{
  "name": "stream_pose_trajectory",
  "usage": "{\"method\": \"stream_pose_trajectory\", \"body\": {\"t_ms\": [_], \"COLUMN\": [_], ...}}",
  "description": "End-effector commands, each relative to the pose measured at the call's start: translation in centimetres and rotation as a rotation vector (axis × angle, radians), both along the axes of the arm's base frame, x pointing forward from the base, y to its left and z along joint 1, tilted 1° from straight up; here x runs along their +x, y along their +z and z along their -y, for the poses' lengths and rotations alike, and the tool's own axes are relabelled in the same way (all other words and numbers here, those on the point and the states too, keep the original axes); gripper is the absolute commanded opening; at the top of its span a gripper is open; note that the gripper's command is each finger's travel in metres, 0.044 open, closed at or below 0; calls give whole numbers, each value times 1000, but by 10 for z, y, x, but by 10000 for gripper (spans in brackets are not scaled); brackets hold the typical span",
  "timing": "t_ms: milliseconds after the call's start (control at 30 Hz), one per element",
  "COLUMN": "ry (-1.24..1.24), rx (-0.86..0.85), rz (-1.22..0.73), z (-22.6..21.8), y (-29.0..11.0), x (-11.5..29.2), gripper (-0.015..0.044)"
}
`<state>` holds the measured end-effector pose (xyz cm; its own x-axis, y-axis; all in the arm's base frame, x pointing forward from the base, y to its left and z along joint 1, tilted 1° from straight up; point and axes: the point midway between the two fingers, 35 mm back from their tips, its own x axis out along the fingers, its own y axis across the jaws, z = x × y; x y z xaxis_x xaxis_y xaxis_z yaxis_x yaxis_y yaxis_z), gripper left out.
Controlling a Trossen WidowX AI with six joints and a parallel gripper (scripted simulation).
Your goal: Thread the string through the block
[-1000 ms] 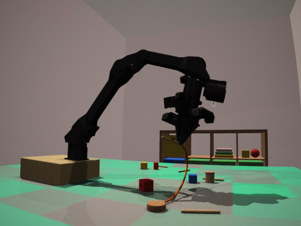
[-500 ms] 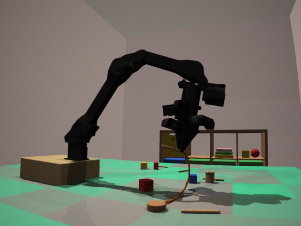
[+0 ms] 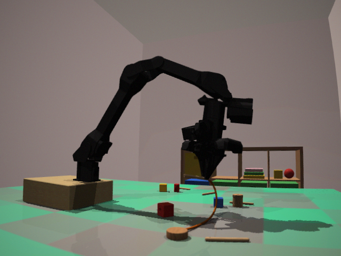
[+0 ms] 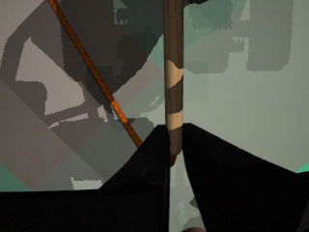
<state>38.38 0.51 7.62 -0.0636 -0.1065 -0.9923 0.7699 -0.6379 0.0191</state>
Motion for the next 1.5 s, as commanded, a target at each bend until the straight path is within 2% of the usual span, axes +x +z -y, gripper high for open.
{"method": "stream_pose_trajectory", "body": {"t_ms": [0, 833, 1467], "ry": [6, 27, 27], "rx": [18, 113, 116], "rz": [20, 114, 117], "z": [1, 7, -8], "y": [-2, -33, -32], "x": [0, -1, 13], "gripper": [0, 0, 0]}}
